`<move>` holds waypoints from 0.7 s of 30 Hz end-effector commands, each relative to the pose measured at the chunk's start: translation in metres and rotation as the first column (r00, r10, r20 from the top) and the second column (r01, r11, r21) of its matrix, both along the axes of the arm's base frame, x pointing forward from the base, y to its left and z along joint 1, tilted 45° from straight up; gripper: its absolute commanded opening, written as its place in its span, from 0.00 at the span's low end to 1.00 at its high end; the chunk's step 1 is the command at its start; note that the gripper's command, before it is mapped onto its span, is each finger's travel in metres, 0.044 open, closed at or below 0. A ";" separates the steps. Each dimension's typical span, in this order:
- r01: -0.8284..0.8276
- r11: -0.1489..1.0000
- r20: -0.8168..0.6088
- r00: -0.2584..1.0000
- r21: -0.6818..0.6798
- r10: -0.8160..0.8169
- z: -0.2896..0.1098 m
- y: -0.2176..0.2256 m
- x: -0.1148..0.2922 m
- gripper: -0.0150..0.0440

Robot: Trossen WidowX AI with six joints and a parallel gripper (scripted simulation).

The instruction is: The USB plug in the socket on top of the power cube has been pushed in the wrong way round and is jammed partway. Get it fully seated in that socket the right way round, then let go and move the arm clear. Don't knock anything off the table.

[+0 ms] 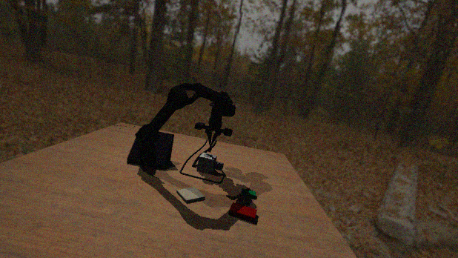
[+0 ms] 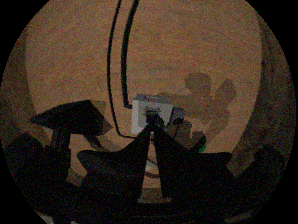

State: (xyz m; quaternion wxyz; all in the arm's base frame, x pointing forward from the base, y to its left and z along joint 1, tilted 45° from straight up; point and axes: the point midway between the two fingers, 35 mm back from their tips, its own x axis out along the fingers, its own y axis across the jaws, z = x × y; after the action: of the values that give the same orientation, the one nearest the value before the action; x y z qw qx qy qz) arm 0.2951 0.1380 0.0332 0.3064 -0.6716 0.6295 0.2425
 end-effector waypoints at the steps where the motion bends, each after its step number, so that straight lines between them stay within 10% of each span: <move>1: 0.003 1.000 0.009 1.000 0.000 -0.003 0.000 0.000 0.001 0.25; 21: 0.014 1.000 0.019 1.000 -0.002 -0.014 -0.001 -0.003 0.001 0.25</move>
State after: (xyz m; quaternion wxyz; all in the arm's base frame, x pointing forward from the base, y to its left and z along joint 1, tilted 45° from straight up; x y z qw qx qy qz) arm 0.2955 0.1354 0.0322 0.3105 -0.6696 0.6319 0.2364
